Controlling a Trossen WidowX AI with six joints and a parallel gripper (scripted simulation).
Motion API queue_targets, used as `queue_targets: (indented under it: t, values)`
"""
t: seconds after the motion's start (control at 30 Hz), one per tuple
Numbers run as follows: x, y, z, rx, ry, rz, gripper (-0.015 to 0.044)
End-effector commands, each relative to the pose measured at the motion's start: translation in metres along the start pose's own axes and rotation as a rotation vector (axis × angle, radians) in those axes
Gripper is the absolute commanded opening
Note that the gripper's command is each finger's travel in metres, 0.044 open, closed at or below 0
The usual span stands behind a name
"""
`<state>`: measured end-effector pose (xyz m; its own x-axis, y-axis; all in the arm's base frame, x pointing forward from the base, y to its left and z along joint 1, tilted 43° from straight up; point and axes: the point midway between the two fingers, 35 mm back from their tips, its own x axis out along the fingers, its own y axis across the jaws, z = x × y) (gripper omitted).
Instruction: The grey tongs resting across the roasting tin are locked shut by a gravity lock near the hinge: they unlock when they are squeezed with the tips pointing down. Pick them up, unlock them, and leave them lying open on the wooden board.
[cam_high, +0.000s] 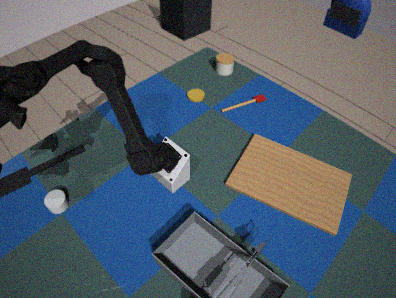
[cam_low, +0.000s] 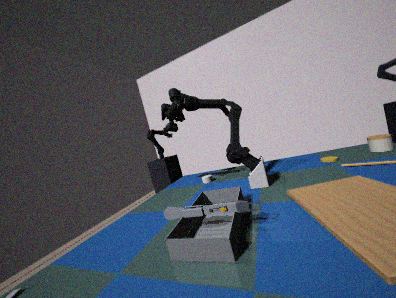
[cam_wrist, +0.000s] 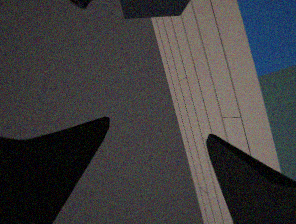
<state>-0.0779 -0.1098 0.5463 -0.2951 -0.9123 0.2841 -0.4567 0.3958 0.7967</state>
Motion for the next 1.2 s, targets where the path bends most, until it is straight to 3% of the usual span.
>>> queue_targets:
  t: [0.0, 0.37, 0.77, 1.17]
  values:
    - [0.004, -0.010, -0.012, -0.077, 0.025, -0.023, 0.0440]
    - [0.019, -0.087, -0.090, -0.541, 0.252, -0.150, 0.0440]
    - [0.008, -0.136, -0.134, -0.655, 0.444, -0.218, 0.0440]
    - [-0.023, -0.218, -0.184, -1.117, 0.718, -0.272, 0.0440]
